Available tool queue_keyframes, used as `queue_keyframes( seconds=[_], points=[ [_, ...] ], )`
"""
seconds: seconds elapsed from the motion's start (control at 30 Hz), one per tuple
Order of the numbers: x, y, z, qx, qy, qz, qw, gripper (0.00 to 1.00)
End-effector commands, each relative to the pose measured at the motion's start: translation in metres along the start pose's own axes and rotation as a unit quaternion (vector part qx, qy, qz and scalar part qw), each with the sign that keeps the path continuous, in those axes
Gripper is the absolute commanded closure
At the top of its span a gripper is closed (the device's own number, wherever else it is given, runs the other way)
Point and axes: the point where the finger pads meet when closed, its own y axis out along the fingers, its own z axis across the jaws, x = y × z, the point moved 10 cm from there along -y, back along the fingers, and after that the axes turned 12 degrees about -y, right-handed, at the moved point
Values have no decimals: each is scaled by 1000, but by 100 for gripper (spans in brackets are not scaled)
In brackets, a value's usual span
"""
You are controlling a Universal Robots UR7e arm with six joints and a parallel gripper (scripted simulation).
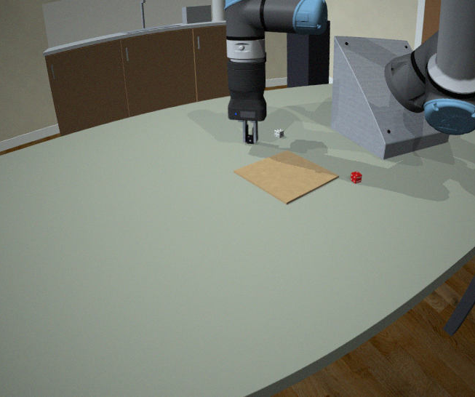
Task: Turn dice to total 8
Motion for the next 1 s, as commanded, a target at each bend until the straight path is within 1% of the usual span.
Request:
queue_keyframes(
  seconds=[0.0, 0.33, 0.47, 0.53, 0.67, 0.97],
  points=[
    [0, 2, 2, 2, 1, -1, 1000, 66],
    [0, 2, 2, 2, 1, -1, 1000, 66],
    [0, 0, 2, 2, 1, -1, 1000, 66],
    [0, -5, 2, 2, 1, -1, 1000, 66],
    [0, -24, 2, 2, 1, -1, 1000, 66],
    [0, -82, 1, 2, 1, -1, 1000, 66]
  ],
)
